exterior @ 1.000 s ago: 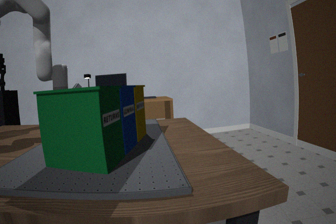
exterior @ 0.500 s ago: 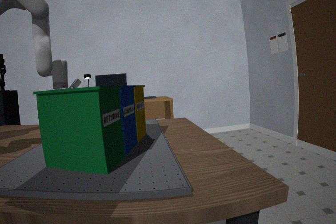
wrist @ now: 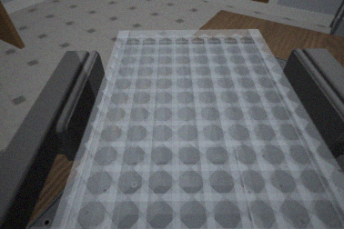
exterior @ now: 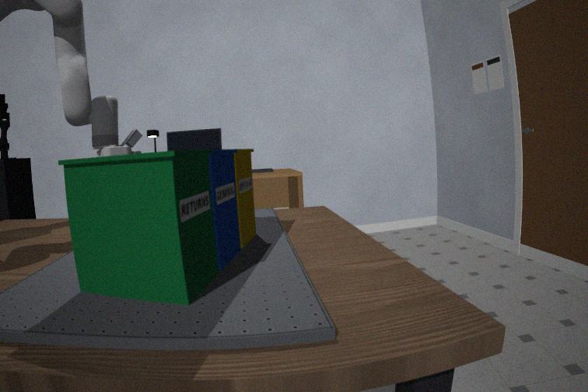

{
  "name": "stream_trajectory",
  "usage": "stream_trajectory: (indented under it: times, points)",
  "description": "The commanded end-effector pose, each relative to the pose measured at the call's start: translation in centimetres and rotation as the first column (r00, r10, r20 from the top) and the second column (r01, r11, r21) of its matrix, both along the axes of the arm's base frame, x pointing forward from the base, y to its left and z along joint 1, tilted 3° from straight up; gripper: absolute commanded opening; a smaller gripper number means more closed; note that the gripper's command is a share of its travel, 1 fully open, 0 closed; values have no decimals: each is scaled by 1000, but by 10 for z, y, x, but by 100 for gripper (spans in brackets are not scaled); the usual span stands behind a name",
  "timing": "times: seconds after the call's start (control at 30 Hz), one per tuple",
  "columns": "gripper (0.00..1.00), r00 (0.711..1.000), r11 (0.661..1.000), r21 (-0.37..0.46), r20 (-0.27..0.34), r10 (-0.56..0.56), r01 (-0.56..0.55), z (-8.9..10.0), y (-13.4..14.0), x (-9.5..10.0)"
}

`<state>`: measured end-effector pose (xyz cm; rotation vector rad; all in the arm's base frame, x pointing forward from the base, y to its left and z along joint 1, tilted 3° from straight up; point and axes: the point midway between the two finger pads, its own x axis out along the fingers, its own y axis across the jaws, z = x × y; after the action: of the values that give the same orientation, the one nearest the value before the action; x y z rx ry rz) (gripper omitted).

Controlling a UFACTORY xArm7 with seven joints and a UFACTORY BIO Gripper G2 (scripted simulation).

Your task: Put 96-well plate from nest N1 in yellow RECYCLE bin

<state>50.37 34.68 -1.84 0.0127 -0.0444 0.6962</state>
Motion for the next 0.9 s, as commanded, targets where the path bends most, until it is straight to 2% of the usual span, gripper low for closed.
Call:
stream_trajectory:
  times: [0.0,0.87]
  points:
    - [0,1000,1000,2,3,0,0,11,0,1]
    - [0,1000,1000,2,3,0,0,49,-1,-1]
